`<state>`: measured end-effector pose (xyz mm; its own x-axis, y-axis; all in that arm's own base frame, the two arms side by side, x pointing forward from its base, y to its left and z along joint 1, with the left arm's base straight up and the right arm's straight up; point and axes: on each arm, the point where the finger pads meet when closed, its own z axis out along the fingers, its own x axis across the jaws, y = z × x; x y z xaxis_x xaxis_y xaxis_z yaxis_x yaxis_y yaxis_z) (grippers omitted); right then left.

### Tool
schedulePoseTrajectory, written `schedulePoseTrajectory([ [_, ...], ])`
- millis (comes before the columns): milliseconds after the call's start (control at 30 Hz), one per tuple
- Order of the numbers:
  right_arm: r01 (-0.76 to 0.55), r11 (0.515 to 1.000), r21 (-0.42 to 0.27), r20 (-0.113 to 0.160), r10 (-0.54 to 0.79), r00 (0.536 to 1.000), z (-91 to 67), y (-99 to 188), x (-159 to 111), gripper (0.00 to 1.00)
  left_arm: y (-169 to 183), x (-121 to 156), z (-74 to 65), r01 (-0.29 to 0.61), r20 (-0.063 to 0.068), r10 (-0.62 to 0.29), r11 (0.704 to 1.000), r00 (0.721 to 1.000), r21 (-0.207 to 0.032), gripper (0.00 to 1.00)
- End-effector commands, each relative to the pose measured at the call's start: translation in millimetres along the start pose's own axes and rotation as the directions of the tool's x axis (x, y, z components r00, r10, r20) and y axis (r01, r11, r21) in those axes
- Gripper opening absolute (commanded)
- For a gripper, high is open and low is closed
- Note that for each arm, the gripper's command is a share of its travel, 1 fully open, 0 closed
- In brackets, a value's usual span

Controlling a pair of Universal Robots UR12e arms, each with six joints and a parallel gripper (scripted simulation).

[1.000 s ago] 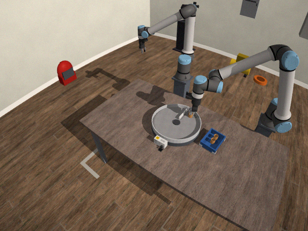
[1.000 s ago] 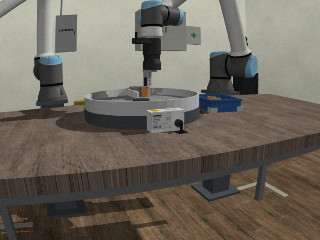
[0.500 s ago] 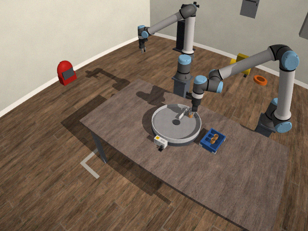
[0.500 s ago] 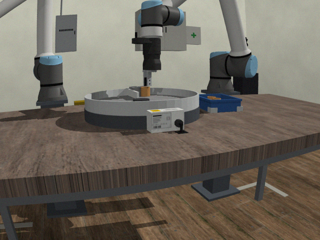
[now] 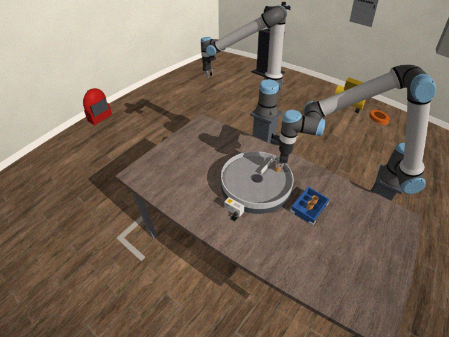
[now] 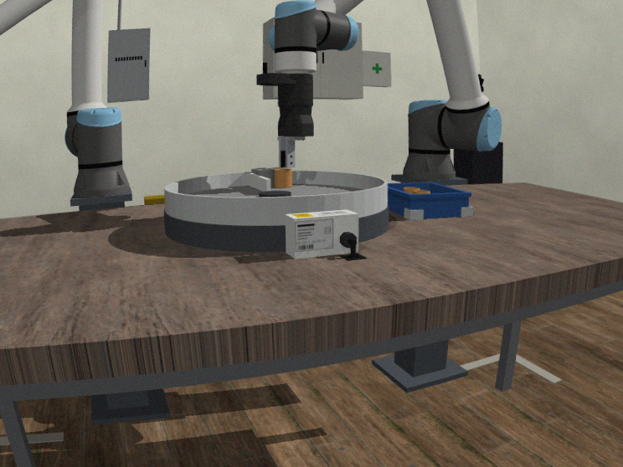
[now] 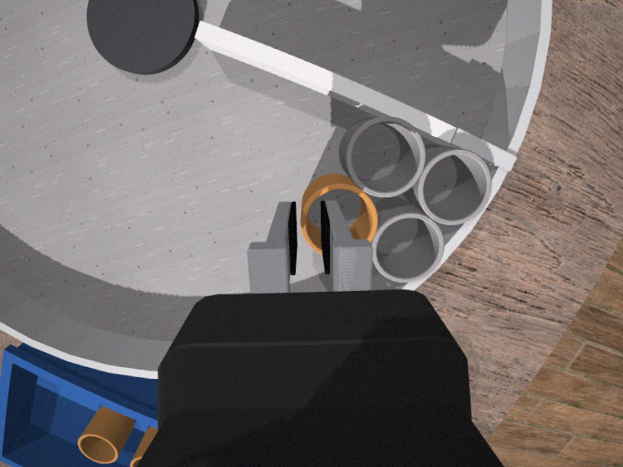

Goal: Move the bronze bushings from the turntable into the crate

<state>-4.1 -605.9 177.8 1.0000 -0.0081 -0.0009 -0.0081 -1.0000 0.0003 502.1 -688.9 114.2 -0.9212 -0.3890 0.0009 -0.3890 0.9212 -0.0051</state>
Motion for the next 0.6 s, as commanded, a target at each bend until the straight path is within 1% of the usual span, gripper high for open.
schedulePoseTrajectory([
  [0,0.0,1.0,0.0,-0.001,0.0,1.0,0.7,-1.9,-1.0,1.0,2.1,-0.2,3.2,0.0,0.001,0.0,1.0,1.0,-0.003,0.36],
  [567,0.0,1.0,0.0,-0.001,0.0,1.0,0.7,-1.9,-1.0,1.0,1.8,-0.4,2.9,0.0,0.001,0.0,1.0,1.0,-0.001,0.36],
])
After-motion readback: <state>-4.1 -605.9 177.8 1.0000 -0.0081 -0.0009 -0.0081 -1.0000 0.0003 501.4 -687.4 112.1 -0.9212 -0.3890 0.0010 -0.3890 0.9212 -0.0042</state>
